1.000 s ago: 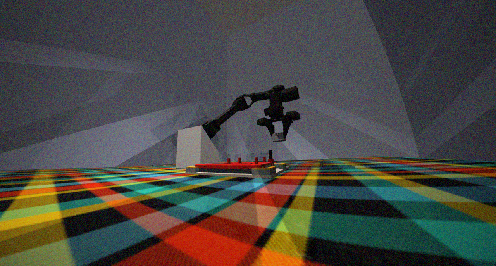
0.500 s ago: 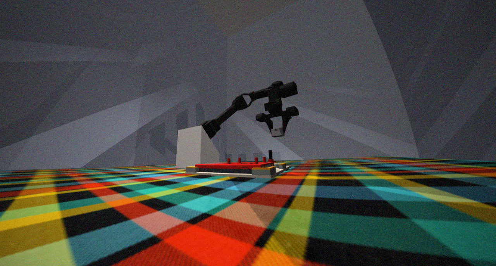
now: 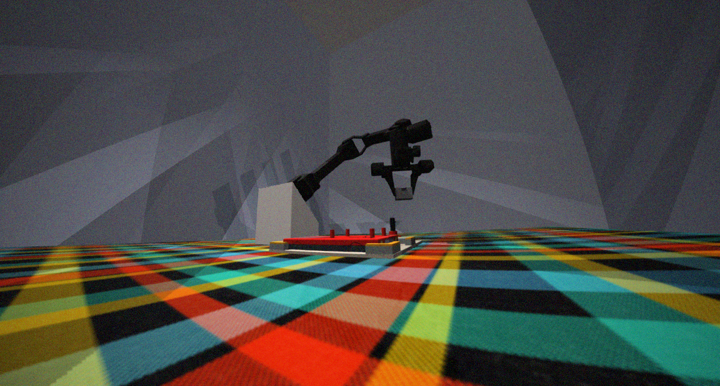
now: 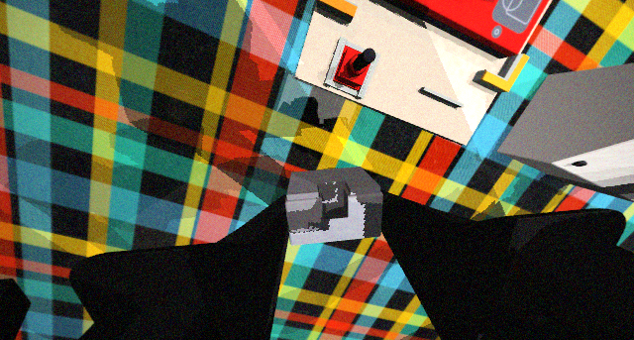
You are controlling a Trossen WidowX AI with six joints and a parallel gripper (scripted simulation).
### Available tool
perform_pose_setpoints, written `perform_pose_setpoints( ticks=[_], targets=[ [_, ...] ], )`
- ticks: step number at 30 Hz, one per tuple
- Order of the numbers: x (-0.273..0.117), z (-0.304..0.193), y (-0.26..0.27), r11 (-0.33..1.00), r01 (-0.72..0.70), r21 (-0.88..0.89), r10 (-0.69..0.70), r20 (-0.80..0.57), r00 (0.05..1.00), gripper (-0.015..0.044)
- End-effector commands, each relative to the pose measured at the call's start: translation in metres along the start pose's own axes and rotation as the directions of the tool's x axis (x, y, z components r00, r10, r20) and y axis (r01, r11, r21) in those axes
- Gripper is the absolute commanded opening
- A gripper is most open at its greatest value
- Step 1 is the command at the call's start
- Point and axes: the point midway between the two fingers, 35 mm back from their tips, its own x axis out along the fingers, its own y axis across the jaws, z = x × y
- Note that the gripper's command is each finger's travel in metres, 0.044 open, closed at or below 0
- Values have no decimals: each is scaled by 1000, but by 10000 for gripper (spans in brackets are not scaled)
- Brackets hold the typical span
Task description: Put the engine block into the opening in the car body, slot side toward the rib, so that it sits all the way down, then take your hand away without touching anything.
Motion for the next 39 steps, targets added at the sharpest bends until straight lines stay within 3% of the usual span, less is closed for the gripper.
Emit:
perform_pose_setpoints(
  ticks=[1, 18, 29, 39],
  targets=[
    [0, 0, 0, 992, -1, -123, 1, 2, 1000, 0],
    [3, 0, 0, 756, 0, -655, 1, 2, 1000, 0],
    [4, 0, 0, 458, 1, -889, 1, 2, 1000, 0],
    [6, 0, 0, 128, 1, -992, 1, 2, 1000, 0]
  ],
)
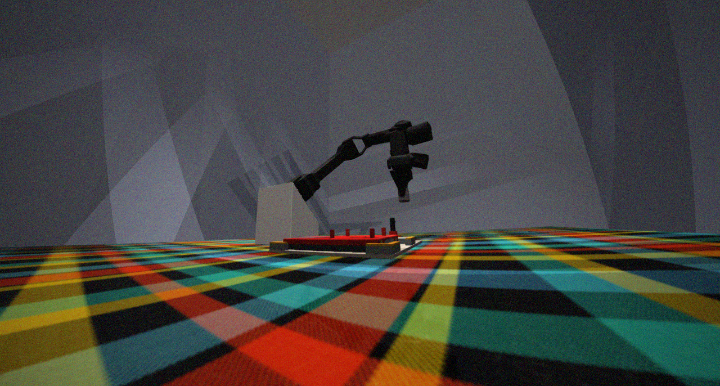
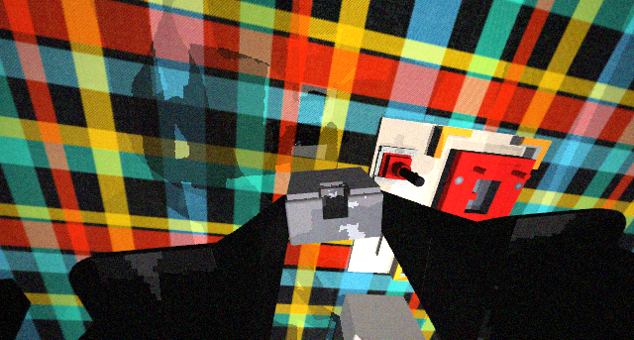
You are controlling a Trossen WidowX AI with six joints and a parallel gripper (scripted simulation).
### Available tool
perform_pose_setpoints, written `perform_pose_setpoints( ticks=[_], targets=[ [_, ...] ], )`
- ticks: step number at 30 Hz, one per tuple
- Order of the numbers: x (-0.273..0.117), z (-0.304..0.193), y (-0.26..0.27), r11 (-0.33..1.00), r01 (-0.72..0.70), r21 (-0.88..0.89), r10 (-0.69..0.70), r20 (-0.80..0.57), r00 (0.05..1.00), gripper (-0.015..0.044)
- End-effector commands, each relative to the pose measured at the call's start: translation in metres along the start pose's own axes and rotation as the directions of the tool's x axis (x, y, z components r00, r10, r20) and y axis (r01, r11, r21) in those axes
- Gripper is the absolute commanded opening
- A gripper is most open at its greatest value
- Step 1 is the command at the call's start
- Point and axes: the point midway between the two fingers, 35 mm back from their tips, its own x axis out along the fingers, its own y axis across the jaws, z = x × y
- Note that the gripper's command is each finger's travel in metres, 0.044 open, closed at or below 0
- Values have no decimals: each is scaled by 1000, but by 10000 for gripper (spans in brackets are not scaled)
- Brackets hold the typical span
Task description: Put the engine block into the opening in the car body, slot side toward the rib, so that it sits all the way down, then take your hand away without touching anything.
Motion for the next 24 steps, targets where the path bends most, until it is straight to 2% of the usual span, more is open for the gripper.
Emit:
perform_pose_setpoints(
  ticks=[1, 12, 24],
  targets=[
    [0, 0, 0, 992, 1, -123, 0, 2, 1000, 0],
    [2, 0, 0, 875, 1, -484, 0, 2, 1000, 0],
    [4, 0, 0, 604, 2, -797, 0, 2, 1000, 0]
  ],
)
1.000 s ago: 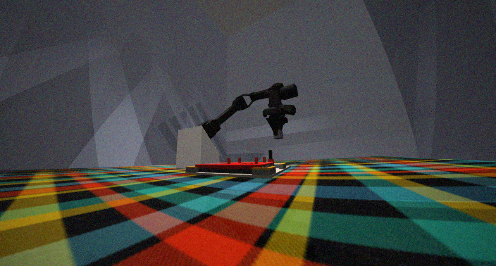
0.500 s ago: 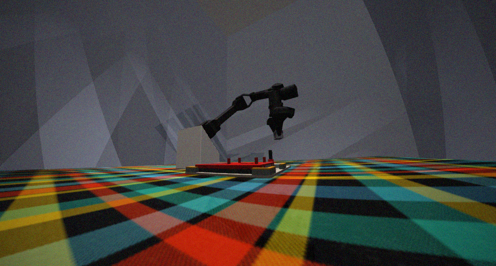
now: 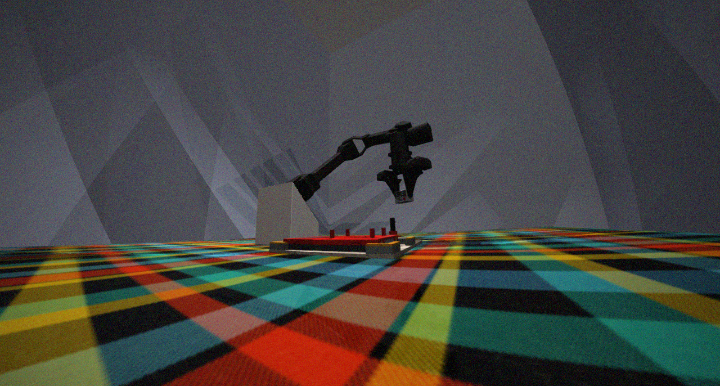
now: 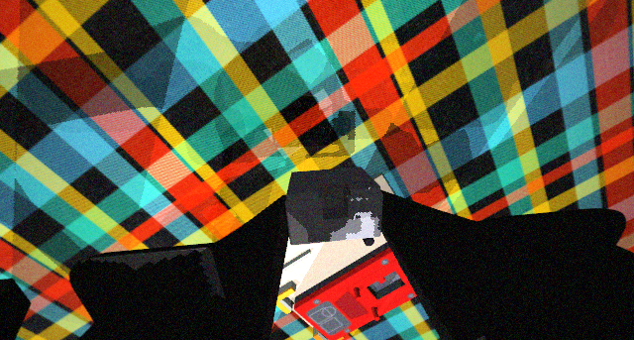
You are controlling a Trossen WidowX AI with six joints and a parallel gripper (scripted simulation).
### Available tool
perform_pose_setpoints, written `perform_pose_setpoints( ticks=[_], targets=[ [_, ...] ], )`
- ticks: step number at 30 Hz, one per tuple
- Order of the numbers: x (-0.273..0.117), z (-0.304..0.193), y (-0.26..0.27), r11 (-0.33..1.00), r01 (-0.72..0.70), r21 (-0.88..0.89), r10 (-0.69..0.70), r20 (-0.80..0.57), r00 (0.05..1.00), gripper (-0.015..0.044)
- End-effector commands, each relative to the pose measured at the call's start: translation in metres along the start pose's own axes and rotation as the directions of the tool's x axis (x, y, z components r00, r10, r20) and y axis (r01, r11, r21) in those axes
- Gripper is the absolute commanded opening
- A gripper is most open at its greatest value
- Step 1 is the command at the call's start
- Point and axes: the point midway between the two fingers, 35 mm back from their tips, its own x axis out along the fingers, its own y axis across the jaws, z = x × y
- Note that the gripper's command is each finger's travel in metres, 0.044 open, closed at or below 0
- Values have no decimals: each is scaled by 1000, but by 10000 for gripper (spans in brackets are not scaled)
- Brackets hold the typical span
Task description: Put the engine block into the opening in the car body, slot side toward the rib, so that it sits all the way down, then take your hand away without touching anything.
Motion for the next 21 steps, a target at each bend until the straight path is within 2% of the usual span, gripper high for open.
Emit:
perform_pose_setpoints(
  ticks=[1, 11, 21],
  targets=[
    [0, 0, 0, 992, 2, -124, -1, 2, 1000, 0],
    [11, 0, 0, 944, 2, -331, -1, 2, 1000, 0],
    [34, 0, 0, 936, 2, -351, -1, 3, 1000, 0]
  ],
)
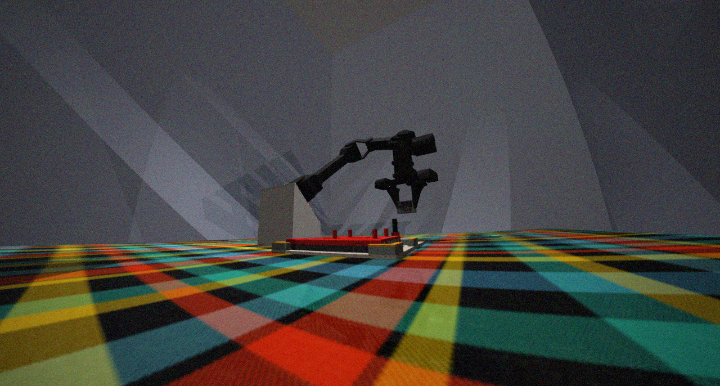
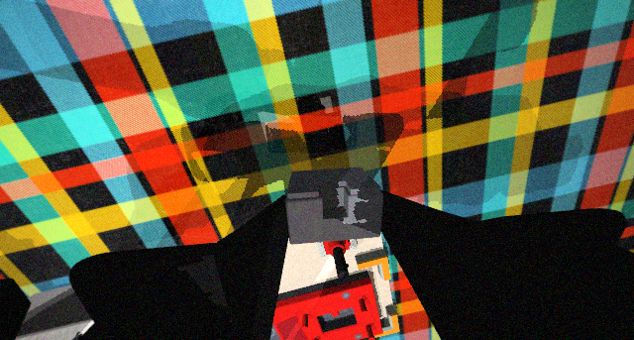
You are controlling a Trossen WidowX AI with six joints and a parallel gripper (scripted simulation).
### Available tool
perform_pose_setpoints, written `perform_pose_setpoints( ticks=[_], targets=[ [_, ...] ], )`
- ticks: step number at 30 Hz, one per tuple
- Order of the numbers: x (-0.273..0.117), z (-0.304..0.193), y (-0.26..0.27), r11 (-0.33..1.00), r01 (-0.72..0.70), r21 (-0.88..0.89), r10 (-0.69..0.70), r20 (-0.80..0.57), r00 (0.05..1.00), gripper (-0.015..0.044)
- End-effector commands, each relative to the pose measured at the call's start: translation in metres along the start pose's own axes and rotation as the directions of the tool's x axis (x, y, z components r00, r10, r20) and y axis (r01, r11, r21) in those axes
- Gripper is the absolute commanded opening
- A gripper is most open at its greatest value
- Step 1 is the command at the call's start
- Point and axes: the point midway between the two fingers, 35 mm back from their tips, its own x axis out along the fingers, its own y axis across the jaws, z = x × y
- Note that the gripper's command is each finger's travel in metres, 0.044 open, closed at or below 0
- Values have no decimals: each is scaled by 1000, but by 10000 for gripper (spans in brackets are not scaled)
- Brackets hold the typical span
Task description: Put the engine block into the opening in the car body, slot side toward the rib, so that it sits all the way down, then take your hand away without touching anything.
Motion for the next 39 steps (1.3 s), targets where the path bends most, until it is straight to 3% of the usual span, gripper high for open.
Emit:
perform_pose_setpoints(
  ticks=[1, 39],
  targets=[
    [8, 1, 0, 1000, 0, 1, 0, 5, 1000, 0],
    [92, 2, 0, 1000, 0, 1, 0, 9, 1000, 0]
  ],
)
